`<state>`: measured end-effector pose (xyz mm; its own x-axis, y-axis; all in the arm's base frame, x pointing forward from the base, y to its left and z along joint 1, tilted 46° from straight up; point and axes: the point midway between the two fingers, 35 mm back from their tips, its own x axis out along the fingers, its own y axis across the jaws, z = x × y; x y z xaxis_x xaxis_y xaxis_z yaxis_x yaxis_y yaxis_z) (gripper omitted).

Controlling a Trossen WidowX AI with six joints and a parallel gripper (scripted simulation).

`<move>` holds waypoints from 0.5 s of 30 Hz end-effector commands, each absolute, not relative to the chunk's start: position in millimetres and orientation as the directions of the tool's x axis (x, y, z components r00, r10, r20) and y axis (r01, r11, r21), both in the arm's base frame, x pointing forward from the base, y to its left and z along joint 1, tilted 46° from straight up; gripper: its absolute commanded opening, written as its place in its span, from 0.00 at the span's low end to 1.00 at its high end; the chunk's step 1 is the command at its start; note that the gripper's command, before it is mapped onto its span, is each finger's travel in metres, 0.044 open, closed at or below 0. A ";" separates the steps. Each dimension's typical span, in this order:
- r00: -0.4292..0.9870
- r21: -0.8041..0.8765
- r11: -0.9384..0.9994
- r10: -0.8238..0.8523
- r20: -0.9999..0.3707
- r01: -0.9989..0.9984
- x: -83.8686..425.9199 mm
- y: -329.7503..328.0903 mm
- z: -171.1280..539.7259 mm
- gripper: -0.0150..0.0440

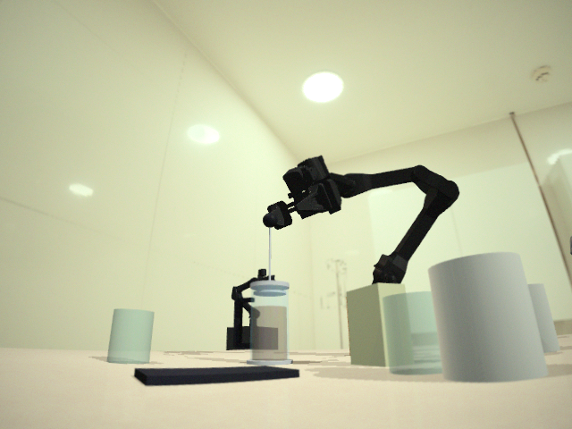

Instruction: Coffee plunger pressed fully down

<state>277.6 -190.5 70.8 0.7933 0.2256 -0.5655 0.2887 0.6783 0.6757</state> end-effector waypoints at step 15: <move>0.798 0.667 0.687 0.213 -0.564 0.288 296.6 -184.9 58.5 1.00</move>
<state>293.1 -187.6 65.6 0.8041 0.2079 -0.5569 0.2795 0.6945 0.6630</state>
